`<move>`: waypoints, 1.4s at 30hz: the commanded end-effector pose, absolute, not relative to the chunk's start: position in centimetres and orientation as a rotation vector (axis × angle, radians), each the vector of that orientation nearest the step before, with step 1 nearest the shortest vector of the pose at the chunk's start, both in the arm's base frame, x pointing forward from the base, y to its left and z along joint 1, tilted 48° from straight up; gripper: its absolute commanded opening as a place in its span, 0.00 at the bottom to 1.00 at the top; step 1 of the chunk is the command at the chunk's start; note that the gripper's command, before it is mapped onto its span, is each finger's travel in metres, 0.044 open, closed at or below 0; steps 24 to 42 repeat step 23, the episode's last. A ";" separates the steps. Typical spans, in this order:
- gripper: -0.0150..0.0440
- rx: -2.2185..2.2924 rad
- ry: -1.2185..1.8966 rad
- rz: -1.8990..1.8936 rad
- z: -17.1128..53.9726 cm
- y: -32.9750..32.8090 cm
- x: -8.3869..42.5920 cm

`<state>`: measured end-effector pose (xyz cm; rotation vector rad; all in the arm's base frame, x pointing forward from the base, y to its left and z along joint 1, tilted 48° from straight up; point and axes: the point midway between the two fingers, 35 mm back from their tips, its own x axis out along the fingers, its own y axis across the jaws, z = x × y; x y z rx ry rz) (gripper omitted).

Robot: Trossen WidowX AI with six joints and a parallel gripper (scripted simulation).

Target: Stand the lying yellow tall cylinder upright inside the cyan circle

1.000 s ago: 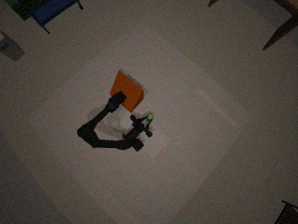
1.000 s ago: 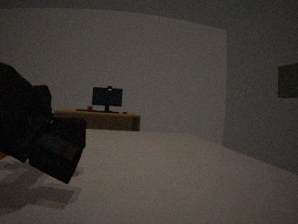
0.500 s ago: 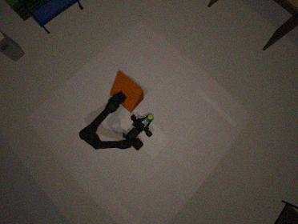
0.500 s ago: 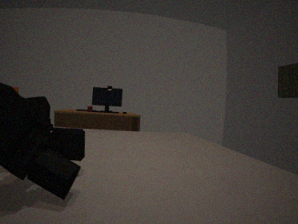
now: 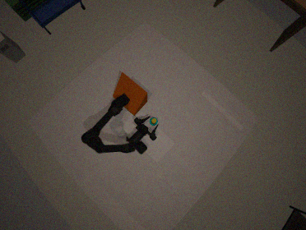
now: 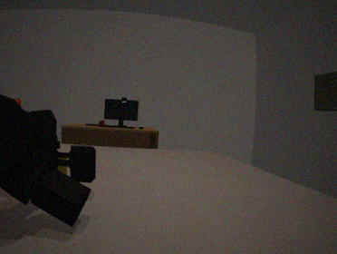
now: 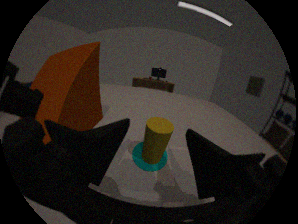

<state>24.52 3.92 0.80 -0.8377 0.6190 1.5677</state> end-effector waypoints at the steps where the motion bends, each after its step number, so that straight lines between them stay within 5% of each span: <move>1: 0.93 -0.838 0.621 1.572 0.6 3.9 24.4; 14: 0.93 -0.828 0.621 1.583 6.6 10.1 23.1; 18: 0.93 -0.829 0.636 1.586 6.6 10.2 23.0; 23: 0.93 -0.906 1.030 1.609 5.1 11.1 21.8; 42: 0.93 -0.906 1.030 1.609 5.1 11.1 21.8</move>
